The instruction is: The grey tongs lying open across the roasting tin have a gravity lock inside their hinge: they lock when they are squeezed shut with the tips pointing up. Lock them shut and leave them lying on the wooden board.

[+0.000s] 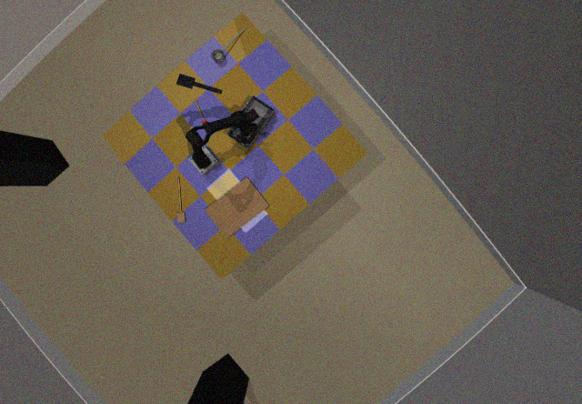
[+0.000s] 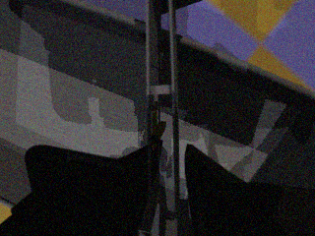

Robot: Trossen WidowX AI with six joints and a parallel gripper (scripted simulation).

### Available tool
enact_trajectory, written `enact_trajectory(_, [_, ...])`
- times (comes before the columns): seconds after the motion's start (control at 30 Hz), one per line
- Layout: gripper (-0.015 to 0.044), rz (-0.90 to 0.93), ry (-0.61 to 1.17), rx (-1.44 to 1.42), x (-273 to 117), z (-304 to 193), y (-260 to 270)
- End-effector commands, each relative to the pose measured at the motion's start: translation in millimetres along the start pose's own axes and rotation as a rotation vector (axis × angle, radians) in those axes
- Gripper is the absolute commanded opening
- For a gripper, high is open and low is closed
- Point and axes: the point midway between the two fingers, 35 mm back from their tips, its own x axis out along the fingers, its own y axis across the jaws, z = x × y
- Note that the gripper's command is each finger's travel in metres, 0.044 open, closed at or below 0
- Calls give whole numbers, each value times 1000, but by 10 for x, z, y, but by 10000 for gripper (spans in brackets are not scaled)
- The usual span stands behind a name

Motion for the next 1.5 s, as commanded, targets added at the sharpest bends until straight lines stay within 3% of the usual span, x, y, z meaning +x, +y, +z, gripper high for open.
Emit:
enact_trajectory(0.0, [68, 3, 0, 0, -5, 0, 8])
enact_trajectory(0.2, [28, 3, 0, 0, -5, 0, 8])
enact_trajectory(0.43, [-150, 3, -1, -1, -82, 5, 15])
enact_trajectory(0.67, [-150, 3, -4, -5, -805, -3, 0])
enact_trajectory(1.1, [-150, 0, 0, -12, -779, 24, -19])
enact_trajectory(1.47, [-150, -1, -4, -141, -791, 491, -375])
